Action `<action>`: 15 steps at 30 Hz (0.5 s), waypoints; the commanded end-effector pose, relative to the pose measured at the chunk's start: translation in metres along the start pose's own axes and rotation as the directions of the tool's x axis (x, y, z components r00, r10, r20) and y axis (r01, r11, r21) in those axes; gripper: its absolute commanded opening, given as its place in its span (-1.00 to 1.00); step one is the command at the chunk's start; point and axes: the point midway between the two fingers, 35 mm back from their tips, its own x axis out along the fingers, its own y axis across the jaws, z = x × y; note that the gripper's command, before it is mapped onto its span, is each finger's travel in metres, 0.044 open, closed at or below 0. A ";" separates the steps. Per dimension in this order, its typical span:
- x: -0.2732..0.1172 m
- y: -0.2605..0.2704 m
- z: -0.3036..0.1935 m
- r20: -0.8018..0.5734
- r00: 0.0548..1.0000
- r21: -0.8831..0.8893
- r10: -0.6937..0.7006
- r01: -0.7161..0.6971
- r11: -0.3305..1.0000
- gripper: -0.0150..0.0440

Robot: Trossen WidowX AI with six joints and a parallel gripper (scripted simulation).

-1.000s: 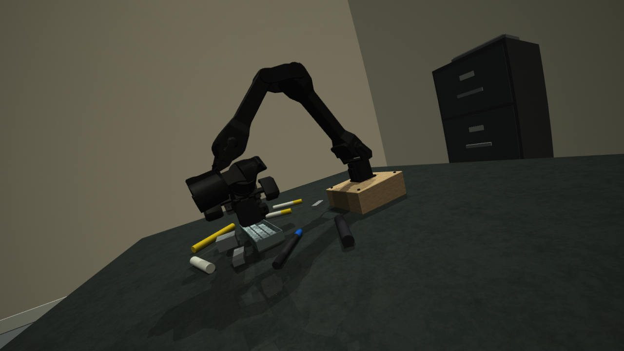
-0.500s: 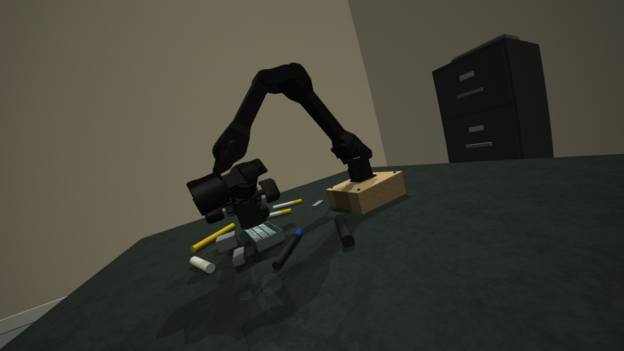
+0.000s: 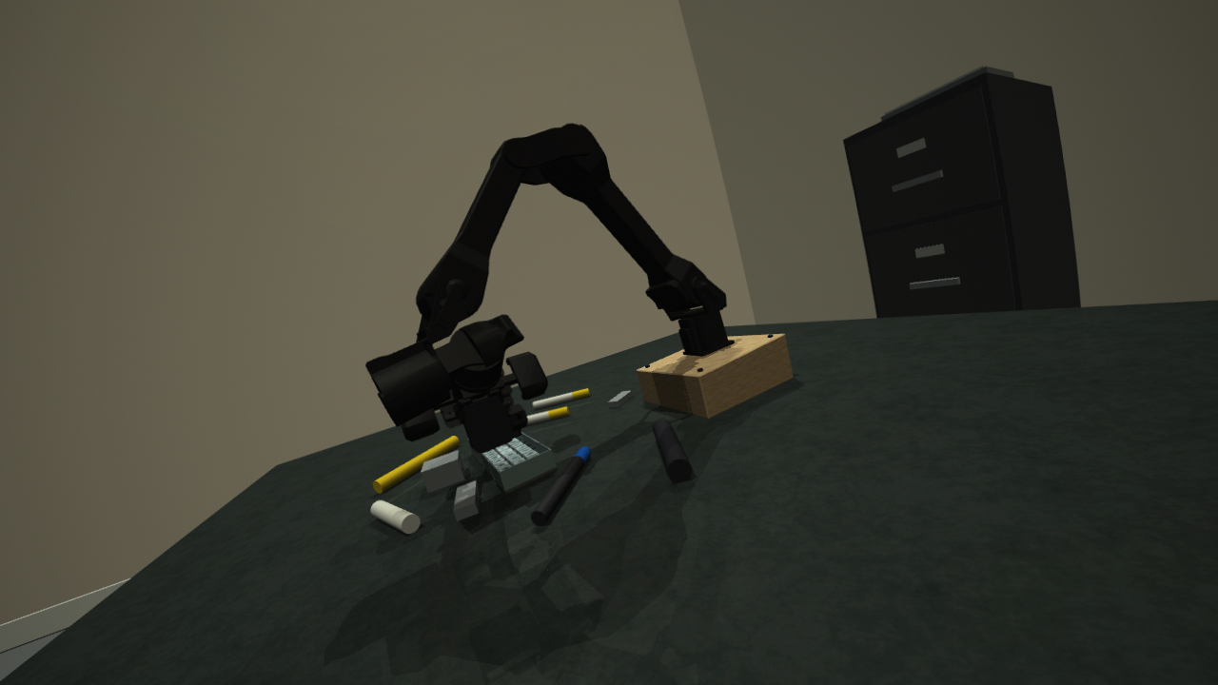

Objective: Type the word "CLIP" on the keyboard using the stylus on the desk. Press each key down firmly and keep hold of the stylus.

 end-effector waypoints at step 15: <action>0.002 0.001 0.002 -0.007 1.000 -0.008 0.002 -0.002 1.000 -0.22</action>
